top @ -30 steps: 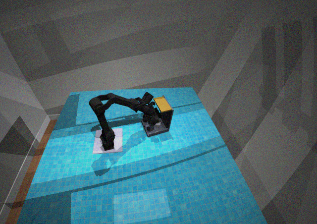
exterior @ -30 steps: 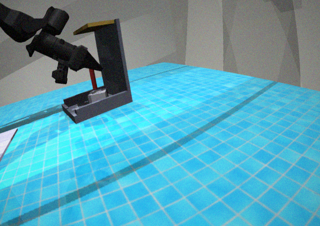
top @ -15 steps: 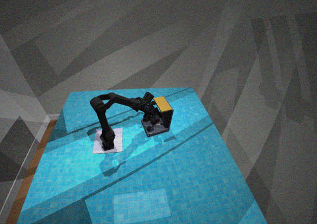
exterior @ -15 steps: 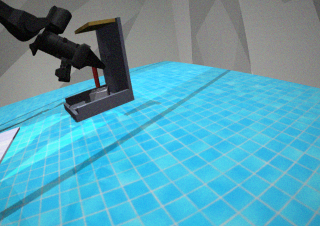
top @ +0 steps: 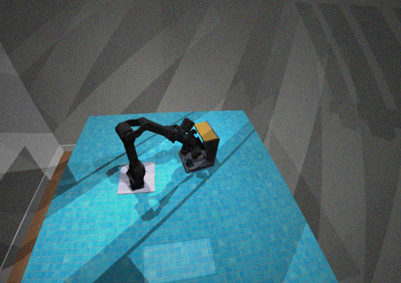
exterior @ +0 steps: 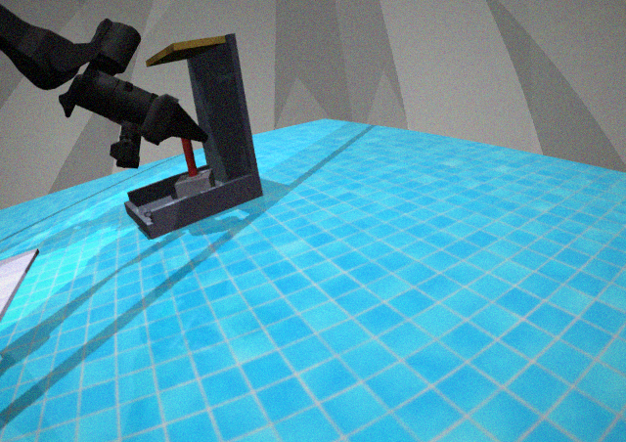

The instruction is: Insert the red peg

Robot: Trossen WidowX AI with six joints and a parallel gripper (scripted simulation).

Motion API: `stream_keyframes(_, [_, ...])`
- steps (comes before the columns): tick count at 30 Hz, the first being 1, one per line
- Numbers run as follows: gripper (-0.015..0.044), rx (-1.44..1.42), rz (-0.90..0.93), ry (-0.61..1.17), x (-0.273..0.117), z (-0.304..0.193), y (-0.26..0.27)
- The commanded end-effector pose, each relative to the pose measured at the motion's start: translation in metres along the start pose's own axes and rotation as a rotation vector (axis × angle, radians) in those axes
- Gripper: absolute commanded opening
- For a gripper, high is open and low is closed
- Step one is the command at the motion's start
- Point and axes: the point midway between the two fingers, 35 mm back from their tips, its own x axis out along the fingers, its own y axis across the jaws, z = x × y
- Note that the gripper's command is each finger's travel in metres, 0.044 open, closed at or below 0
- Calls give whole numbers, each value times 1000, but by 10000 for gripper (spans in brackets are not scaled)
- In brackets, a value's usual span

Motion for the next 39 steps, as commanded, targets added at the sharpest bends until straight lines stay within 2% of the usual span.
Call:
stream_keyframes(1, [0,-4,-1,-4,4,5,0])
stream_keyframes(39, [0,-4,-1,-4,15,19,0])
